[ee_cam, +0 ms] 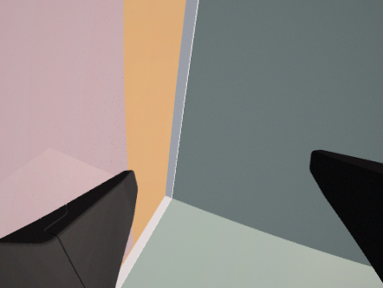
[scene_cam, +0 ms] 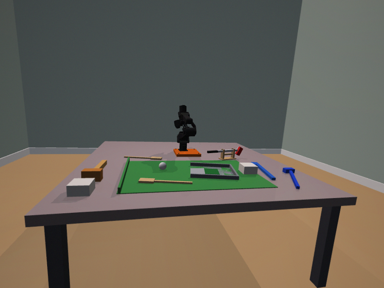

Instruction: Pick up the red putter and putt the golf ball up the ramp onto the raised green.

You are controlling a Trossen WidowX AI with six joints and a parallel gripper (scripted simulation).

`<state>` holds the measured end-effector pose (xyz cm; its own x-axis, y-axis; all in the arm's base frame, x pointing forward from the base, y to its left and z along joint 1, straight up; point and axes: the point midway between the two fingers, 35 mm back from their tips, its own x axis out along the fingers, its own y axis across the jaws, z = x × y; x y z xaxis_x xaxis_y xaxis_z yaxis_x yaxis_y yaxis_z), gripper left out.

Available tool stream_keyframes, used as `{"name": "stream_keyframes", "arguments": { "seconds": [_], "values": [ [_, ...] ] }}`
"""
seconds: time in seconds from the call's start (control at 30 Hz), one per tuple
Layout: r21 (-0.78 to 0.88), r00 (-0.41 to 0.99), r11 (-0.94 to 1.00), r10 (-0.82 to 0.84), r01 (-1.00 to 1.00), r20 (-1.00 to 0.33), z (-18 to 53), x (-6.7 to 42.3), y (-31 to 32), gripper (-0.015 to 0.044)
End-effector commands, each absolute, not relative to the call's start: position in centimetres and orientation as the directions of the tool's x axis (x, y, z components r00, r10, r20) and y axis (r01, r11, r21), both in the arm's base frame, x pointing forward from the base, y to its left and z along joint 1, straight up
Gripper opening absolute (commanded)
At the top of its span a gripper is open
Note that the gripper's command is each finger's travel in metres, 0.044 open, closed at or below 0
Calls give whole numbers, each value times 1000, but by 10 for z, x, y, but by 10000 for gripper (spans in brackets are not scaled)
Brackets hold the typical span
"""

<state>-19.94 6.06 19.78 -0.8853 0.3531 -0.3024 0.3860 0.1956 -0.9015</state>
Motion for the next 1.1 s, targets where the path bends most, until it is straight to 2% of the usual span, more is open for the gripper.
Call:
{"name": "stream_keyframes", "arguments": {
  "seconds": [0.0, 0.03, 0.3, 0.53, 0.83, 1.07],
  "values": [
    [-901, -882, 191, 359, 390, -306, 198, -199, 62, 426],
    [-899, -871, 176, 376, 402, -316, 197, -198, 66, 440],
    [-849, -653, -115, 588, 516, -476, 189, -173, 133, 440],
    [-780, -416, -414, 676, 469, -608, 180, -131, 186, 440],
    [-656, -136, -730, 642, 193, -755, 168, -53, 232, 440],
    [-530, 12, -835, 535, -145, -845, 156, 20, 246, 440]
  ]
}}
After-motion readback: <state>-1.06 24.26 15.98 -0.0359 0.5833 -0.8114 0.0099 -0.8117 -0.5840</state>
